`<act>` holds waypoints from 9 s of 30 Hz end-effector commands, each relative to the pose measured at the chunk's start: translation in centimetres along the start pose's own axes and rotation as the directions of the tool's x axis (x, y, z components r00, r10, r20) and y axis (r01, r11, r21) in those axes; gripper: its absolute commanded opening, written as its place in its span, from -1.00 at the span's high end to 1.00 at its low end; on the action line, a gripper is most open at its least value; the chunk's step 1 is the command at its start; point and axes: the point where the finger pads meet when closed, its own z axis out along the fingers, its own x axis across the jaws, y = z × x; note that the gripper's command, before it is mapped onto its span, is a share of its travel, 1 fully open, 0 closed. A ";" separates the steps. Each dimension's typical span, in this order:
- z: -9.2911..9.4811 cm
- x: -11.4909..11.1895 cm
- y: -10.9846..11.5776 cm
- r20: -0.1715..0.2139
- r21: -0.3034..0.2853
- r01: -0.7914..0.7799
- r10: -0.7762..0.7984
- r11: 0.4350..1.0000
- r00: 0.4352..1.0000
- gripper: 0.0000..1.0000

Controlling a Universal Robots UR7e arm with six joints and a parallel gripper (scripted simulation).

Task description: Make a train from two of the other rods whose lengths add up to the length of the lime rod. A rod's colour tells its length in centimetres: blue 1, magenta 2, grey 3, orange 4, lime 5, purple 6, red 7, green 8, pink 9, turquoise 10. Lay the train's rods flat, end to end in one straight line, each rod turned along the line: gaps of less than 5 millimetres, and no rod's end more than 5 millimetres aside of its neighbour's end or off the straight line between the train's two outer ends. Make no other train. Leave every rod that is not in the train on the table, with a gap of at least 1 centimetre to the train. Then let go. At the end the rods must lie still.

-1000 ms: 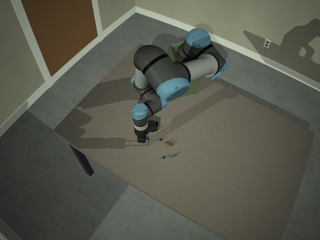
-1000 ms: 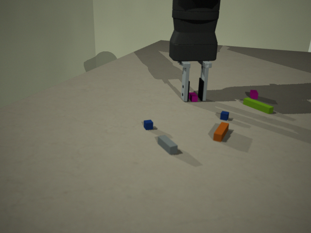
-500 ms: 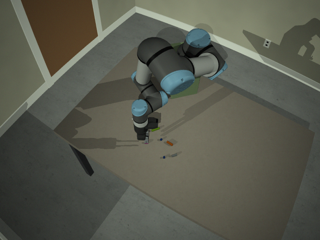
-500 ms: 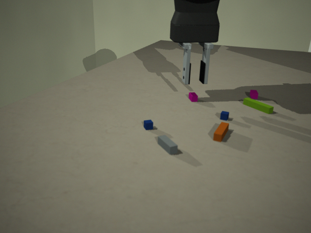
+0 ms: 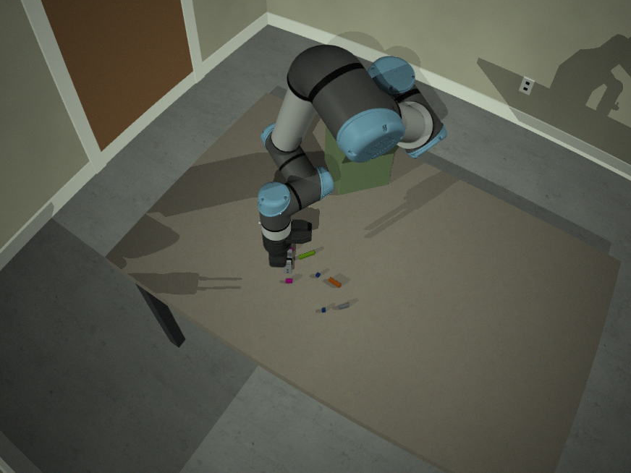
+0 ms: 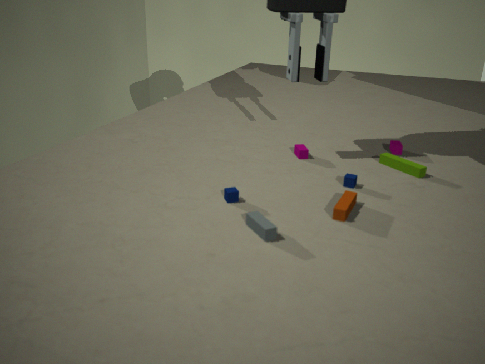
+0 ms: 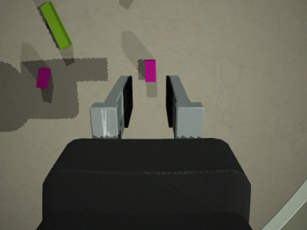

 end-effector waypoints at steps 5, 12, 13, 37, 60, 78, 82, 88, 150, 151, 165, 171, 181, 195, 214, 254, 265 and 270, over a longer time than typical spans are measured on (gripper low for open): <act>-0.8 0.0 0.0 0.000 0.001 0.000 0.000 1.000 1.000 -0.07; -0.8 0.0 0.0 0.000 0.001 0.000 0.000 1.000 1.000 -1.00; -0.8 0.0 0.0 0.000 0.001 0.000 0.000 1.000 1.000 -1.00; -0.8 0.0 -0.1 0.001 0.001 0.017 -0.017 1.000 1.000 -1.00; -0.4 0.2 -1.9 0.005 0.002 0.359 -0.359 0.933 0.933 -1.00; 0.1 0.6 -4.2 0.008 0.008 0.793 -0.793 0.609 0.609 -1.00; 0.2 0.7 -4.7 0.007 0.009 0.864 -0.864 0.503 0.503 -1.00; 0.3 0.9 -5.3 0.006 0.011 0.936 -0.936 0.353 0.353 -1.00; 1.3 6.4 -13.8 -0.005 0.001 0.033 -0.033 -0.999 -0.999 -1.00; 1.3 6.5 -14.0 -0.004 0.001 0.004 -0.004 -1.000 -1.000 -1.00; 1.3 7.3 -15.7 -0.001 0.000 -0.241 0.241 -0.971 -0.971 -1.00; 1.3 7.5 -16.0 0.000 -0.001 -0.282 0.282 -0.959 -0.959 -1.00; 1.3 7.6 -16.3 0.000 -0.001 -0.321 0.321 -0.947 -0.947 -1.00; 1.3 7.6 -16.3 0.000 -0.001 -0.322 0.322 -0.947 -0.947 -0.07; 1.3 7.6 -16.3 0.000 -0.001 -0.322 0.322 -0.947 -0.947 -0.07; 3.9 7.6 -16.4 0.000 -0.001 -0.321 0.321 -0.947 -0.947 -0.07; 5.4 7.6 -16.4 0.000 -0.001 -0.321 0.321 -0.947 -0.947 -0.07; 6.0 7.7 -16.4 0.000 -0.001 -0.321 0.321 -0.947 -0.947 -0.07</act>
